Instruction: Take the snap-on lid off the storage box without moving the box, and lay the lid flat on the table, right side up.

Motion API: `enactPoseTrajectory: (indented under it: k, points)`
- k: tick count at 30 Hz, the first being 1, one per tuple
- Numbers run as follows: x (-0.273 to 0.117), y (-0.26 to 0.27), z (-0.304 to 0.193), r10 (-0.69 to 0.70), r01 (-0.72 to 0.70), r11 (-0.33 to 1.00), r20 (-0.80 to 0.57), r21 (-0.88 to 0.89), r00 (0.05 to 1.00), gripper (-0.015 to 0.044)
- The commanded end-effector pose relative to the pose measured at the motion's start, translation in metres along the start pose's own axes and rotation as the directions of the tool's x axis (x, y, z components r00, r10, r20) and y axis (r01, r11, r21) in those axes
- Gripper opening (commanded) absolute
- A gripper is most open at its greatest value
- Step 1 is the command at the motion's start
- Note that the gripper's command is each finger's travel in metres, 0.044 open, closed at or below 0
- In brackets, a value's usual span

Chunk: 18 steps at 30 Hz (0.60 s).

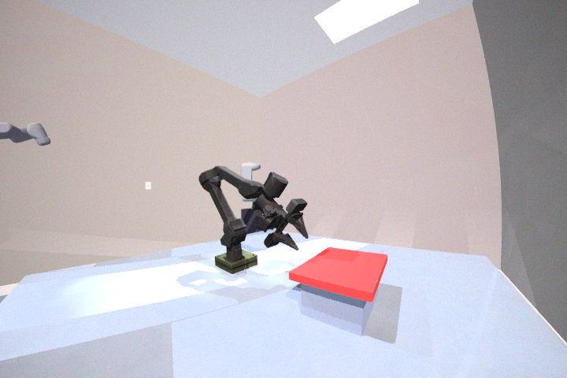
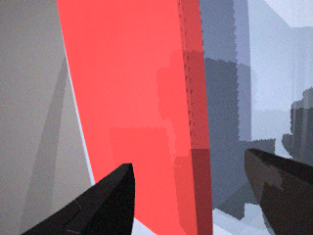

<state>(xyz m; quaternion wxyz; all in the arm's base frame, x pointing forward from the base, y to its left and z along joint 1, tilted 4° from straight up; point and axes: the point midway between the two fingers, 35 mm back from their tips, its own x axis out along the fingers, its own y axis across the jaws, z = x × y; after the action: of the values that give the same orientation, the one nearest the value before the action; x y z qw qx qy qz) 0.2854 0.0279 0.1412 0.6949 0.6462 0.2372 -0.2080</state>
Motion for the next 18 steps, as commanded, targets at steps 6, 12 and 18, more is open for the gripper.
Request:
enactPoseTrajectory:
  k: [6, 12, 18]
  points:
    - [0.016, -0.001, -0.001, -0.005, 0.004, 1.000, -0.006, -0.007, 1.000, 0.0235]
    - [0.026, -0.001, -0.001, -0.004, 0.004, 1.000, -0.006, -0.006, 1.000, 0.0235]
    - [0.036, -0.001, -0.001, -0.003, 0.003, 1.000, -0.006, -0.006, 1.000, 0.0235]
